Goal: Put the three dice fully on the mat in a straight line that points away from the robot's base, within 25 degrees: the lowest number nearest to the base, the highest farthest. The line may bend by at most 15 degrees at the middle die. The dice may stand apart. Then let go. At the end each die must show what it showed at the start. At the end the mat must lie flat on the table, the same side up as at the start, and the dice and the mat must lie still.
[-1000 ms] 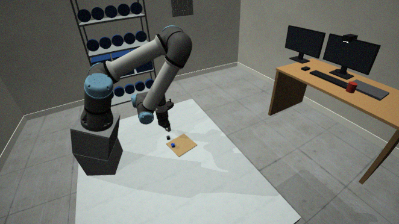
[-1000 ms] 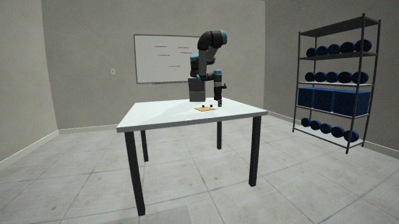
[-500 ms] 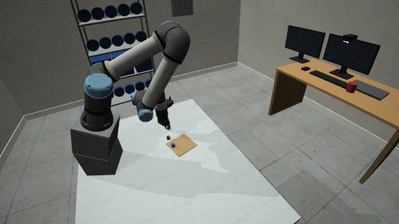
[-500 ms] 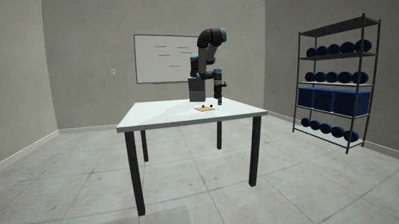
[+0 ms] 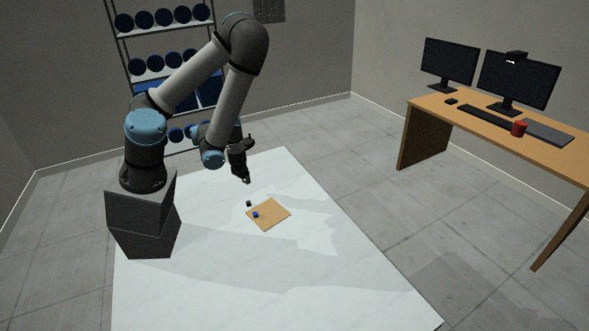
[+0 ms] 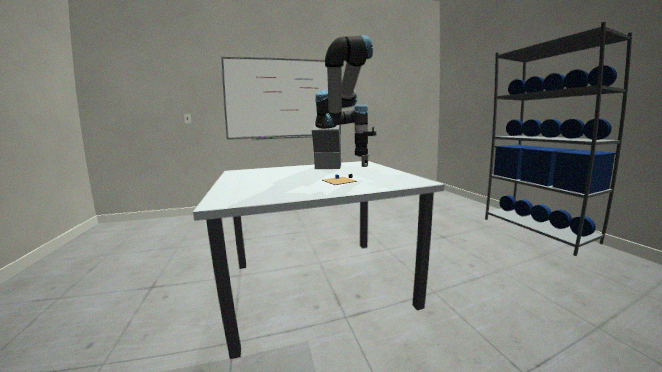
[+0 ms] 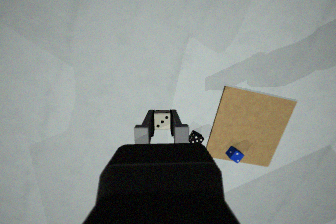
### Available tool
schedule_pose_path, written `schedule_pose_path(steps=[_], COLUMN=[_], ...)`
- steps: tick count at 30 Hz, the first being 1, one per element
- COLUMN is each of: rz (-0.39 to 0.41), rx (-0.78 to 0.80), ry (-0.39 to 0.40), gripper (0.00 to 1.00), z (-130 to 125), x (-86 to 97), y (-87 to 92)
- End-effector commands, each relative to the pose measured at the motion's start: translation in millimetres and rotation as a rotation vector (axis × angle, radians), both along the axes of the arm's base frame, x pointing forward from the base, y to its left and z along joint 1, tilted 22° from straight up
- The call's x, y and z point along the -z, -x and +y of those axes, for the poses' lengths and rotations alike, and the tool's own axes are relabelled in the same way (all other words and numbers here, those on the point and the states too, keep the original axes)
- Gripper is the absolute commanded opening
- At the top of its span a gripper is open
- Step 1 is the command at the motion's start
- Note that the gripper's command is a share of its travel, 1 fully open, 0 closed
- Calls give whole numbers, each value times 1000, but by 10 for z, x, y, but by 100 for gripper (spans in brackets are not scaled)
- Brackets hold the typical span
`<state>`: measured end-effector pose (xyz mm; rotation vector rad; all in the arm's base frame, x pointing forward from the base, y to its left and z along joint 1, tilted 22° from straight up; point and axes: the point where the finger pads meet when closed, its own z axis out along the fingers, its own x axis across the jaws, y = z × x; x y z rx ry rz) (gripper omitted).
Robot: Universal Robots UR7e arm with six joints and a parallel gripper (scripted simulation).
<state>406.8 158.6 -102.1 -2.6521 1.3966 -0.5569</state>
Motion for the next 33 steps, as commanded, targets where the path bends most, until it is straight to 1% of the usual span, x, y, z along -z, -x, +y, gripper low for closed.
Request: schedule_pose_path(steps=[1, 6, 10, 18, 33], rz=[-1, -1, -1, -1, -1], rx=[0, 0, 0, 0, 9], ry=[0, 0, 0, 0, -4], gripper=[40, 40, 40, 40, 40], z=[15, 26, 31, 34, 9], x=[-154, -267, -324, -357, -365], y=[58, 102, 124, 137, 124])
